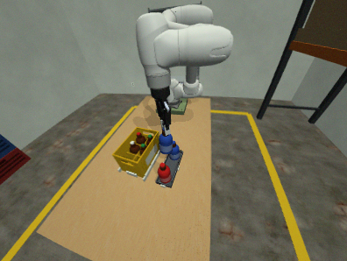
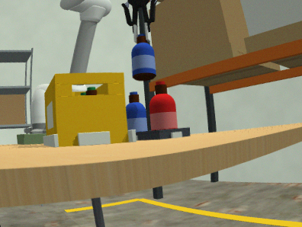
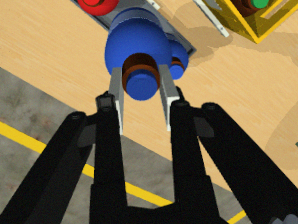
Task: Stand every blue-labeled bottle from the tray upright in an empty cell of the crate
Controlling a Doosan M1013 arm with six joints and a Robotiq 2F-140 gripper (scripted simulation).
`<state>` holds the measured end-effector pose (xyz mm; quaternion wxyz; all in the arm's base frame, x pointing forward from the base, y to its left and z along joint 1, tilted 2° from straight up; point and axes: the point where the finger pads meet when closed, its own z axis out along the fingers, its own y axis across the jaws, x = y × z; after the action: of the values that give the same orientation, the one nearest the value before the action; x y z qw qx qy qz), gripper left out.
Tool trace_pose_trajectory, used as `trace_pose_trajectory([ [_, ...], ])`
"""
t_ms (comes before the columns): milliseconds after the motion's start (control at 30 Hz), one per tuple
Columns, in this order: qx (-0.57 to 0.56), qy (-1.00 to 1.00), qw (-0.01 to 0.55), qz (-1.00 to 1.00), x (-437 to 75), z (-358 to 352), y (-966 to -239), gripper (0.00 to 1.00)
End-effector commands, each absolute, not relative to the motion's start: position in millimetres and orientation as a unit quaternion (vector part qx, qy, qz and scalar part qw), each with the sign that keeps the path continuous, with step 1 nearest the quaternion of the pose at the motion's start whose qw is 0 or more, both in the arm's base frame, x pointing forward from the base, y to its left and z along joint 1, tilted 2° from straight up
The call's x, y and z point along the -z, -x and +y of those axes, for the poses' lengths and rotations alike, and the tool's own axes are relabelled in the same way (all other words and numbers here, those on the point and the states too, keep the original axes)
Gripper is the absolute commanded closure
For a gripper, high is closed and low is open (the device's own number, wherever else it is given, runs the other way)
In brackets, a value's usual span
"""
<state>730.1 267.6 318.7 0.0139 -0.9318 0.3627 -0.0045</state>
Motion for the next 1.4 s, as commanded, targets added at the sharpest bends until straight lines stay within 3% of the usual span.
trace_pose_trajectory([
  [0, 0.004, 0.932, 0.014, 0.363, -318.8, 267.5, -730.0, 1.00],
  [1367, 0.004, 0.932, 0.014, 0.363, -318.8, 262.6, -731.6, 1.00],
])
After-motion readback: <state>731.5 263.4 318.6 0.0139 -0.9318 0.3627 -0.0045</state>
